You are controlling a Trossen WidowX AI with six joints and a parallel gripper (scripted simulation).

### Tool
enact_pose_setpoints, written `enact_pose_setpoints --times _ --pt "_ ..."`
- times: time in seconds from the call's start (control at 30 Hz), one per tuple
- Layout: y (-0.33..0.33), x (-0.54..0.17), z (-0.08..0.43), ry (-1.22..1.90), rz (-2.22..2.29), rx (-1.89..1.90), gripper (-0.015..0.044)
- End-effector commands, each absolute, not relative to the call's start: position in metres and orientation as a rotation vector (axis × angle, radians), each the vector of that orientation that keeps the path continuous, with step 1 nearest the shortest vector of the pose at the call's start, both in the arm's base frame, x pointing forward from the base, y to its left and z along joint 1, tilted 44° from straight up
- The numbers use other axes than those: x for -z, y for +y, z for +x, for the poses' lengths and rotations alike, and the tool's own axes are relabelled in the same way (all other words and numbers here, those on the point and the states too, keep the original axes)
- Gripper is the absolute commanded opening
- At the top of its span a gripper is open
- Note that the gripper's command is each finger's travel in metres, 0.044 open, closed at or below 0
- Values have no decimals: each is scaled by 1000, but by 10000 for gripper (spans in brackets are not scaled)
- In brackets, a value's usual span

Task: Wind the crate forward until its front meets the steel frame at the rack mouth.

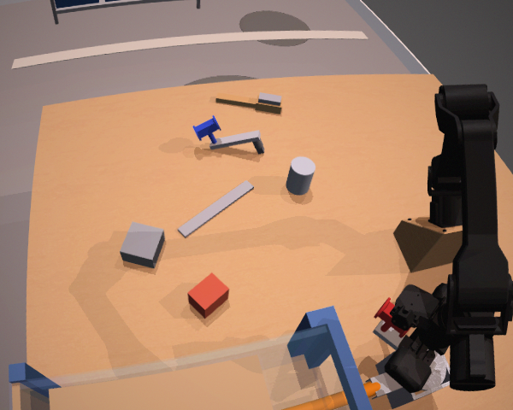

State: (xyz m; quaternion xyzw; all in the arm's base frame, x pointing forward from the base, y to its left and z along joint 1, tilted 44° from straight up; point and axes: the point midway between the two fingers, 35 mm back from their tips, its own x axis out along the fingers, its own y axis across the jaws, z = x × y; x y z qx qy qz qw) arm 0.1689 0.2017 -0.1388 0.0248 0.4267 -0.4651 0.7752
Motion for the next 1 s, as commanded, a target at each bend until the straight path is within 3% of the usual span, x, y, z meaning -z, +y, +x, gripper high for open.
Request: enact_pose_setpoints --times 0.0,0.47,0.67,0.97 --pt "201 139 169 924 53 1007 79" --pt "201 139 169 924 53 1007 440" --pt "221 124 168 941 62 1011 440" --pt "288 44 151 1017 95 1031 440"
